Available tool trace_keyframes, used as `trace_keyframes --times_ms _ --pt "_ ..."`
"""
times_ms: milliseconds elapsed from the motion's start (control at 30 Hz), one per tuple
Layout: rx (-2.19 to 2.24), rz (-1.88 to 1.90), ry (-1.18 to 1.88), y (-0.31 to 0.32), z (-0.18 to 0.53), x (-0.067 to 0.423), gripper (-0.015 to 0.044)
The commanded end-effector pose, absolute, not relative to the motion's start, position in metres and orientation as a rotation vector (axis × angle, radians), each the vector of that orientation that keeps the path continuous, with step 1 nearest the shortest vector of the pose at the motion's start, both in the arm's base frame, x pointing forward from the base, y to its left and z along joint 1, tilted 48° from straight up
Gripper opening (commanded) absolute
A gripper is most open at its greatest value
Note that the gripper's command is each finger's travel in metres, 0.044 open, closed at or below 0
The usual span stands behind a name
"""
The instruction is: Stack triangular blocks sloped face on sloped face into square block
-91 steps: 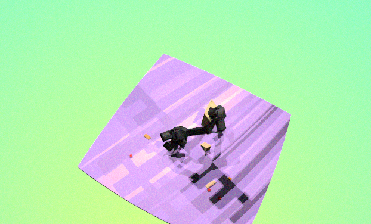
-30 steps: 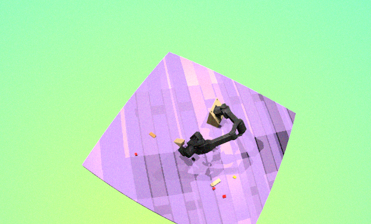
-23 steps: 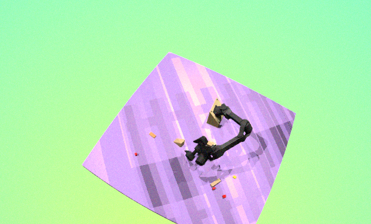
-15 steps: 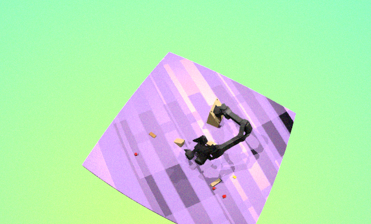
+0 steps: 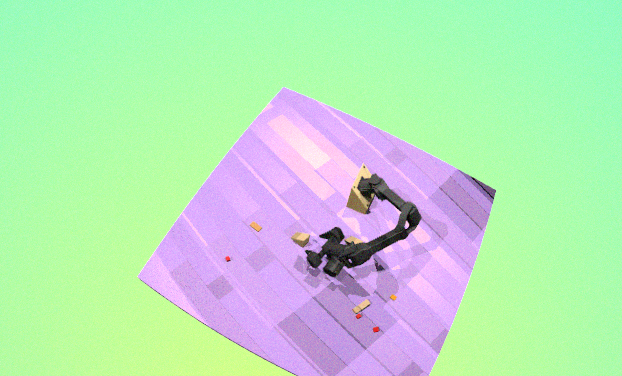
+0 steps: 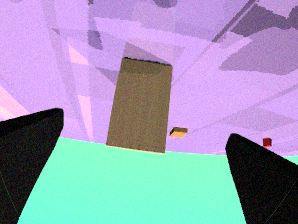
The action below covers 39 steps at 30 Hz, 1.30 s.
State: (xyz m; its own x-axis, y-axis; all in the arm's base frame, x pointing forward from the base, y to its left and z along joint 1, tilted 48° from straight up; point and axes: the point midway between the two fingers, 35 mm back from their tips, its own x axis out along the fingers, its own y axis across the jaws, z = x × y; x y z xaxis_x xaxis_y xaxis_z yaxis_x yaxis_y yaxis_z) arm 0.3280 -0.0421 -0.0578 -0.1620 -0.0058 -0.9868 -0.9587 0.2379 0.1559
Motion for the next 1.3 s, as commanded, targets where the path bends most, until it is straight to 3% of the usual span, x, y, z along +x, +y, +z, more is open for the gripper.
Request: trace_keyframes --times_ms 0,1267 --pt "-0.965 1.129 1.459 -0.043 -0.067 0.326 0.0440" --pt "-0.964 1.130 1.460 -0.044 -0.127 0.312 0.0440"
